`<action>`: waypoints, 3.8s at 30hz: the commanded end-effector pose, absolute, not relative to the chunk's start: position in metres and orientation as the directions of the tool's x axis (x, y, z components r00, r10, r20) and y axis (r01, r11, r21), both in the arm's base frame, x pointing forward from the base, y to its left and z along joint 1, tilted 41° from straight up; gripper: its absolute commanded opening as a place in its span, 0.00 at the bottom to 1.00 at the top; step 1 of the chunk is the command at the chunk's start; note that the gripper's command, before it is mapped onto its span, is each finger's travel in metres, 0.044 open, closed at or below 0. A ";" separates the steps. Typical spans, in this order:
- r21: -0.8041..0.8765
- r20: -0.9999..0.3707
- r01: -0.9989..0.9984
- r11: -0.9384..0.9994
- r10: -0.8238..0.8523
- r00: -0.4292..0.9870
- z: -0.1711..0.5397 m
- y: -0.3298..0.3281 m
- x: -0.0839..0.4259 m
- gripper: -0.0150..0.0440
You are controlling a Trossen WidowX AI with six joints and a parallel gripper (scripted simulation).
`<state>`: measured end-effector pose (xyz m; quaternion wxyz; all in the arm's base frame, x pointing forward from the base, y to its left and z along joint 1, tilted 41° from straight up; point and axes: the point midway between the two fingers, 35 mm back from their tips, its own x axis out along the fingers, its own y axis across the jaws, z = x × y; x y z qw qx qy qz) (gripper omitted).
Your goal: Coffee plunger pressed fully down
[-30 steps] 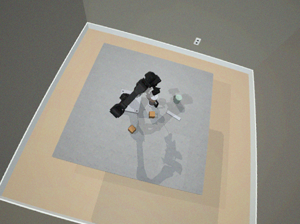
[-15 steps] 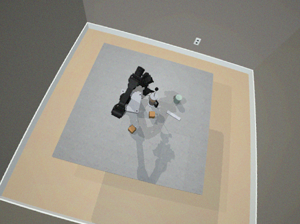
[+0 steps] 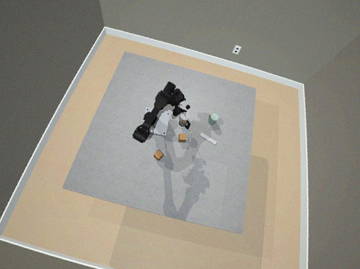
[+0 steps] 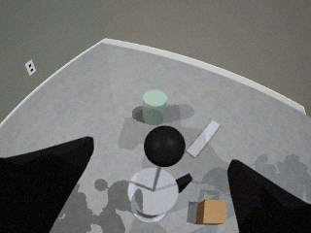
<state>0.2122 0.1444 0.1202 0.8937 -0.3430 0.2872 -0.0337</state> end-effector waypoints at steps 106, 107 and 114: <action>-0.638 -0.484 -0.140 0.758 -0.253 0.837 0.022 0.078 0.256 0.46; -0.638 -0.484 -0.139 0.758 -0.253 0.837 0.021 0.078 0.257 0.46; -0.638 -0.483 -0.138 0.758 -0.254 0.838 0.020 0.079 0.263 0.46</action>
